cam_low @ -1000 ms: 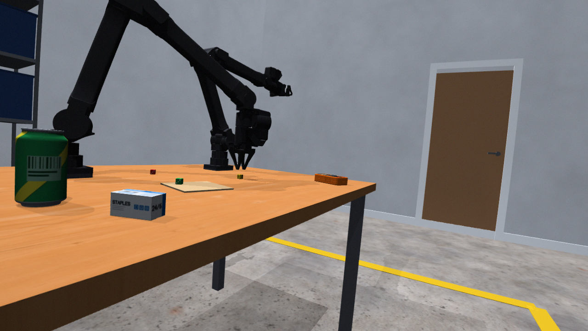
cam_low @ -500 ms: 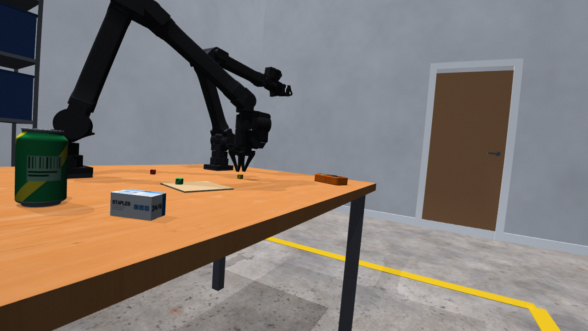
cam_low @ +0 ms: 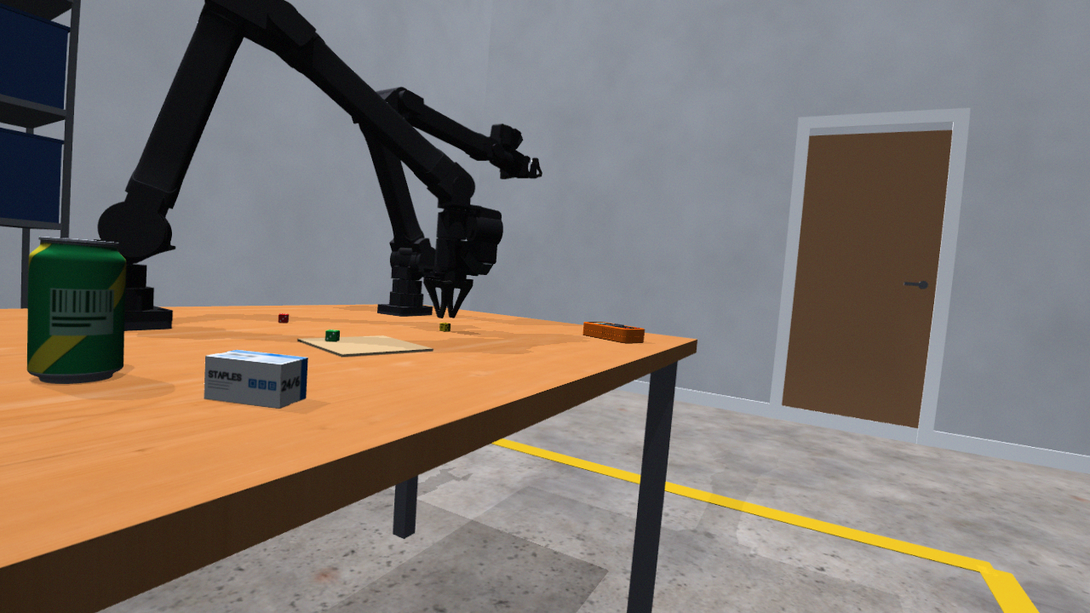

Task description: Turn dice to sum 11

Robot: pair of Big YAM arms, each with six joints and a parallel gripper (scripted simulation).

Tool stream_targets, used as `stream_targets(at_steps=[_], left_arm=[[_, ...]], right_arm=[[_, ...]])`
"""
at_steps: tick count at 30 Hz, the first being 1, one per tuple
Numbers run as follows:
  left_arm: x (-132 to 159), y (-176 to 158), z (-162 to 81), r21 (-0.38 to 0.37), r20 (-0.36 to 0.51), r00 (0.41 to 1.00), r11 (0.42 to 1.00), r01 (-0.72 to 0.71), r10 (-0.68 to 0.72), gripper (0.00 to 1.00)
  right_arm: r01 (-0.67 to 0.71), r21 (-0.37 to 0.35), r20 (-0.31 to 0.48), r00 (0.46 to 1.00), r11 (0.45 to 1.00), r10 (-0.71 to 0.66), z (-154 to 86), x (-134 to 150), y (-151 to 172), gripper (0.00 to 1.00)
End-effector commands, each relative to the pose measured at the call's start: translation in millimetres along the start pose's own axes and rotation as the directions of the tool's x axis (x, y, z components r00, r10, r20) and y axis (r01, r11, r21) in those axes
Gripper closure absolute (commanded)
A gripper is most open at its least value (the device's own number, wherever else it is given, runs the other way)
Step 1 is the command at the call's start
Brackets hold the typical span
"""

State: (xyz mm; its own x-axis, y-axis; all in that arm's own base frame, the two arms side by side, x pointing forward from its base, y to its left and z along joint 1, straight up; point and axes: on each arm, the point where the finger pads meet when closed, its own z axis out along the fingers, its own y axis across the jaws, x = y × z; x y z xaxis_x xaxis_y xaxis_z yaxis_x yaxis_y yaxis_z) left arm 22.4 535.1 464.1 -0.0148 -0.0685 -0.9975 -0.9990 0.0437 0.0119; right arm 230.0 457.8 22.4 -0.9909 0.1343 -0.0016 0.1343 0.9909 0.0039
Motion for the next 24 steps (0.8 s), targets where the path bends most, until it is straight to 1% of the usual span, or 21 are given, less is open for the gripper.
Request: stream_targets(at_steps=[1,4,13,24], left_arm=[[-36.9,6.6,6.7,-0.013,0.069,0.998,1.000,0.013,-0.012,0.00],[-36.9,6.6,6.7,-0.013,0.069,0.998,1.000,0.013,-0.012,0.00],[-36.9,6.6,6.7,-0.013,0.069,0.998,1.000,0.013,-0.012,0.00],[-36.9,6.6,6.7,-0.013,0.069,0.998,1.000,0.013,-0.012,0.00]], right_arm=[[-0.001,0.011,-0.004,1.000,1.000,0.002,8.9,-4.1,-2.6,0.70],[-0.002,0.012,-0.005,1.000,1.000,0.002,9.3,-4.0,-4.5,0.70],[-0.005,-0.008,0.002,1.000,1.000,0.005,-0.7,-7.5,-1.8,0.70],[-0.004,-0.008,0.002,1.000,1.000,0.004,-0.6,-6.6,-1.8,0.70]])
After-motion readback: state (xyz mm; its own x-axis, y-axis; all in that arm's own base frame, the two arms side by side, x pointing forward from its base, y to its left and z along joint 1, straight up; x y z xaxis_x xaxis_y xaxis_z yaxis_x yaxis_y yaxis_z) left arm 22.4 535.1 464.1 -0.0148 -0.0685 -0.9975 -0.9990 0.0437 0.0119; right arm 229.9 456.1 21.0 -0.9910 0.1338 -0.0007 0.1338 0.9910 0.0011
